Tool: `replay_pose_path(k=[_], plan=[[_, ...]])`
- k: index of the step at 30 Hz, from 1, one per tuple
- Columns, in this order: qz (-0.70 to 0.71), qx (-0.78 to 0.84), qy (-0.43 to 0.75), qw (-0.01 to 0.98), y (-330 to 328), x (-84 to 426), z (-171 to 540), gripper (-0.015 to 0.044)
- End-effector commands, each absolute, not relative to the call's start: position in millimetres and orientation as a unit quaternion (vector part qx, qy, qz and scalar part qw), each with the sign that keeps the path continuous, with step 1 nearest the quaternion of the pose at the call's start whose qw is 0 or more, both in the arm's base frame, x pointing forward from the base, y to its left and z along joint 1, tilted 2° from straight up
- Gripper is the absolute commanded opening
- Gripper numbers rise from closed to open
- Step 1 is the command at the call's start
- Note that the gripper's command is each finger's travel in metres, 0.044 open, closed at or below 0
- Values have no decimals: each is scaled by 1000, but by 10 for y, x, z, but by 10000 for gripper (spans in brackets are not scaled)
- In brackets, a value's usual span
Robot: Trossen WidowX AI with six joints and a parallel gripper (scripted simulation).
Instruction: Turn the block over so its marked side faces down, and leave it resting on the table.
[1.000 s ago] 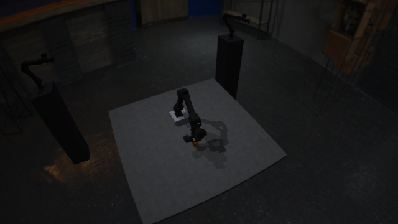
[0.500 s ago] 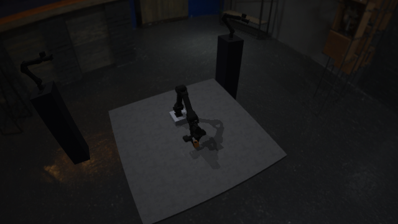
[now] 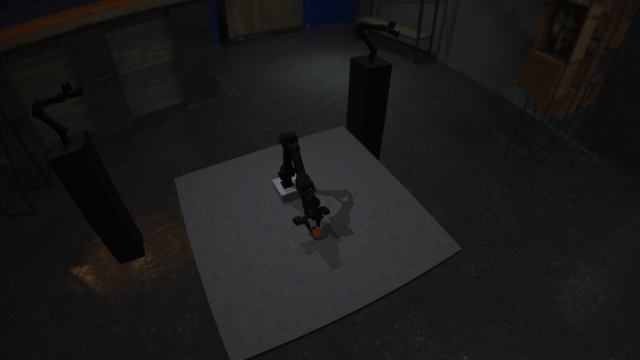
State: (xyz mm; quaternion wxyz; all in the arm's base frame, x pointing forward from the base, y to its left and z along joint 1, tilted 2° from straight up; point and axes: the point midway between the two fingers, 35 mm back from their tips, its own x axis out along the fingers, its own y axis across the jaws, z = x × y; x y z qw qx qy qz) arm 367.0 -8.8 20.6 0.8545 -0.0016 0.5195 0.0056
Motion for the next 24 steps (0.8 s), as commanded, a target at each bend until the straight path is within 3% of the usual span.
replay_pose_path(k=[1, 24], plan=[[6, 2, 506, 863, -82, 3645, 211, 0], [5, 3, 363, 932, -86, 3757, -134, 0]])
